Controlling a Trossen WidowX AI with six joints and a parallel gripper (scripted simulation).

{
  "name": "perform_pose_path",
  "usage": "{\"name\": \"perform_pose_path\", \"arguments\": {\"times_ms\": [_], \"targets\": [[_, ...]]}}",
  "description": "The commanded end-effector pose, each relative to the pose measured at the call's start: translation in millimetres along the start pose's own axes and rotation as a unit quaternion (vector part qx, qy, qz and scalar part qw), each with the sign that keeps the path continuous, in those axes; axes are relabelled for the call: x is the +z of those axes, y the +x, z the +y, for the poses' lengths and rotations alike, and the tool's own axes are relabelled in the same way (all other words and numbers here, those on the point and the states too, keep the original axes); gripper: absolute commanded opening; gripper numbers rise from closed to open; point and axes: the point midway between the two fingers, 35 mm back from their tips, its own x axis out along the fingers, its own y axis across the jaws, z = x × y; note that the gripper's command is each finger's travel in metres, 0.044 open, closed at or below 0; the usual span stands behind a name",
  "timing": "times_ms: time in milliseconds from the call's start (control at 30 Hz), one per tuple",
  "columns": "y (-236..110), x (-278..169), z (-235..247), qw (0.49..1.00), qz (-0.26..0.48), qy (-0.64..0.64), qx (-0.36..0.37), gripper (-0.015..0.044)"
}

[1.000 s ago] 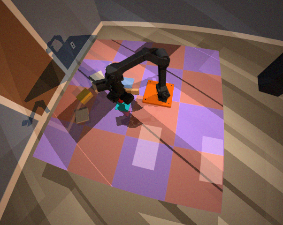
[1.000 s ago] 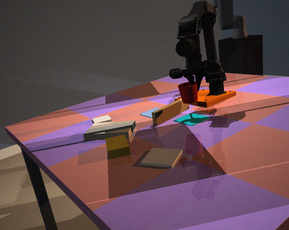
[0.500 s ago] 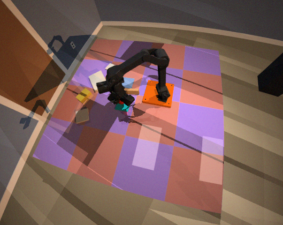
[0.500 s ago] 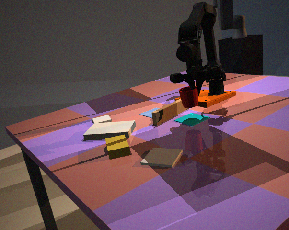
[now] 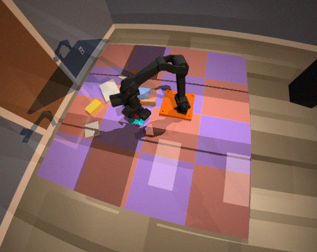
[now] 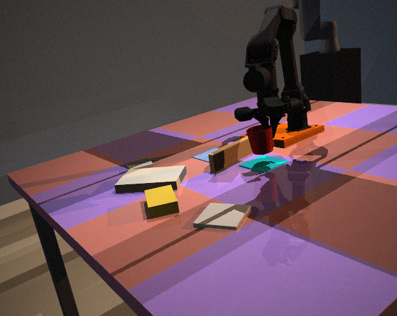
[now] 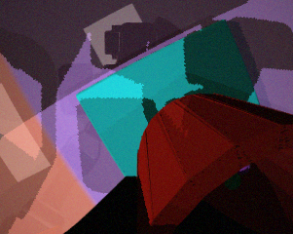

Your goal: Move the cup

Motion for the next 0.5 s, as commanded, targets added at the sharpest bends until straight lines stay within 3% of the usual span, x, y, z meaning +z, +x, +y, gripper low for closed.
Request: {"name": "perform_pose_path", "arguments": {"times_ms": [0,467], "targets": [[4.9,0.8,0.3,1.000,-0.002,0.002,0.001,0.0000],[23.8,1.1,1.3,1.000,-0.002,0.002,0.001,0.0000]]}}
